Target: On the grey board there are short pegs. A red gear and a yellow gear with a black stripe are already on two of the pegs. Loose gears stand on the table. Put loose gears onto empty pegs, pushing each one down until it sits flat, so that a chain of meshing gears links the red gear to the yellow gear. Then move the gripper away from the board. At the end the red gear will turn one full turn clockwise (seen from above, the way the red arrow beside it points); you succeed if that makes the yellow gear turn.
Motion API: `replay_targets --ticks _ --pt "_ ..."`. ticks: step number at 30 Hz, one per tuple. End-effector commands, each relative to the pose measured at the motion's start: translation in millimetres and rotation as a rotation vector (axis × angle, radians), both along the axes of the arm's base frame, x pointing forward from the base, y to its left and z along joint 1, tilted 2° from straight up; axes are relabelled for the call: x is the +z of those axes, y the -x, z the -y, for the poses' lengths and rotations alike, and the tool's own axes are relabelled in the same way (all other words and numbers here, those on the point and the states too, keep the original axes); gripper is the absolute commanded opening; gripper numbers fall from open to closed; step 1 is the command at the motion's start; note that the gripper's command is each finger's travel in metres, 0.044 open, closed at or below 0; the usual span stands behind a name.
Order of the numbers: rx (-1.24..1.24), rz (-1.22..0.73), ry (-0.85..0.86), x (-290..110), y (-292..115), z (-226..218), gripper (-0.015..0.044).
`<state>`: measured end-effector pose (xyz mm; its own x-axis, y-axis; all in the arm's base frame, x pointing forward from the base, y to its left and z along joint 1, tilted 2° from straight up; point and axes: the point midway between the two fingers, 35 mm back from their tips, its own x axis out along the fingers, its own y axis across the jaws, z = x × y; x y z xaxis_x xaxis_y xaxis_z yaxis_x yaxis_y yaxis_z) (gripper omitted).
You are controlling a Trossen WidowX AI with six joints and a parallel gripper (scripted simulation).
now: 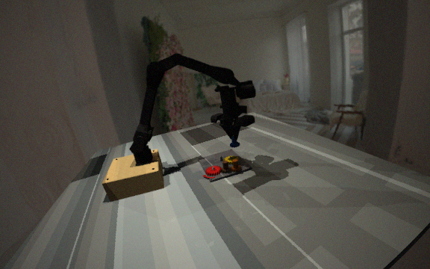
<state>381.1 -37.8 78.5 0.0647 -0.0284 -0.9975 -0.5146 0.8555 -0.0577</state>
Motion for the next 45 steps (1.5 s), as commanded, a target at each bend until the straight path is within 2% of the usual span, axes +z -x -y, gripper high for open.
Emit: replay_targets --ticks 1,12,22,38,45 --pt "0.005 -0.001 -0.002 -4.8 0.9 11.3 0.0000" --pt "0.005 0.000 0.002 -15.7 4.9 41.8 0.0000" --pt "0.018 -0.001 0.003 -13.7 5.5 43.7 0.0000" --pt "0.430 -0.013 0.030 -13.8 5.5 43.7 0.0000" --pt "0.475 -0.014 0.033 -13.8 5.5 43.7 0.0000"
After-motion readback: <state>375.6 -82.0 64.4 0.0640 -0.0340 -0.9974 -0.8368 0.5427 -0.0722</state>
